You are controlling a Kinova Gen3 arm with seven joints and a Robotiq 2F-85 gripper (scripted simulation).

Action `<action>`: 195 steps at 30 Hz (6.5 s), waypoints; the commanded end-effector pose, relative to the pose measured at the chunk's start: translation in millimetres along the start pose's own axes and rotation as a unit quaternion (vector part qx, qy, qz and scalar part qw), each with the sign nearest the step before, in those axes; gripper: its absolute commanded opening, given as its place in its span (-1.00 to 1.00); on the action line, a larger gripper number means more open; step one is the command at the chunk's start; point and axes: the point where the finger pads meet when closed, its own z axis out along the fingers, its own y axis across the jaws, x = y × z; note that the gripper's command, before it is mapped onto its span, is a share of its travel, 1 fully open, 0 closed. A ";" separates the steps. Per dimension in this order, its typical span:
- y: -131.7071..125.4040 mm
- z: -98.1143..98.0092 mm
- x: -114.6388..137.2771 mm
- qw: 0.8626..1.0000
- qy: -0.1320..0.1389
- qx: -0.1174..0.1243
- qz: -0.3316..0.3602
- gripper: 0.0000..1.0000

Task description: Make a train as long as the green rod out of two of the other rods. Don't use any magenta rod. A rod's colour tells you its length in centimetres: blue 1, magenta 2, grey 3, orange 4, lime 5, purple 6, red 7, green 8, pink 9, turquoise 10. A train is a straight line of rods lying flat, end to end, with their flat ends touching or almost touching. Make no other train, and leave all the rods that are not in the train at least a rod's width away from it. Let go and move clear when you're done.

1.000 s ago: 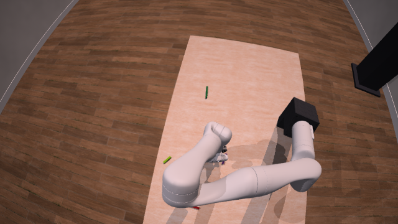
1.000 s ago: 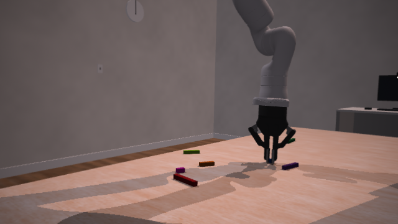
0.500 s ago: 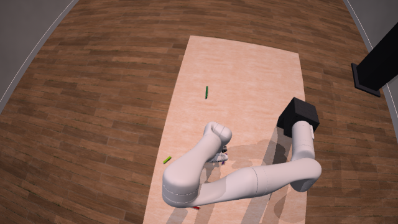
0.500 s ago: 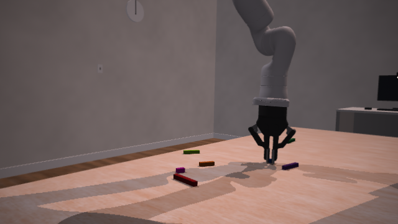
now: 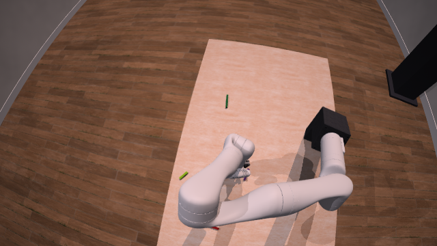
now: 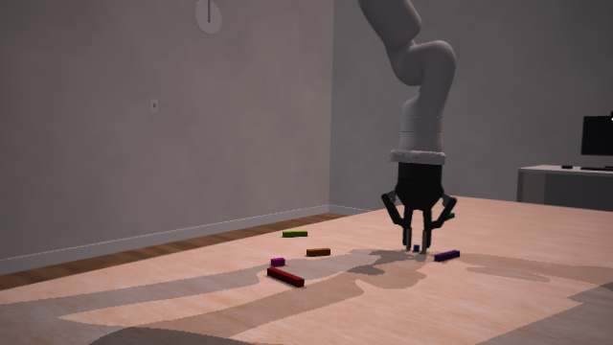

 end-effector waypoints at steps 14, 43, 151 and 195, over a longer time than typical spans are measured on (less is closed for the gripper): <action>1.9 -5.0 -1.8 1.000 -0.002 -0.002 -0.002 -0.52; 0.5 -88.4 -1.9 1.000 -0.001 -0.002 -0.008 1.00; 148.6 -64.9 259.2 0.852 0.000 -0.003 -0.524 -0.52; 147.4 -17.0 257.1 0.852 0.001 -0.001 -0.523 -0.52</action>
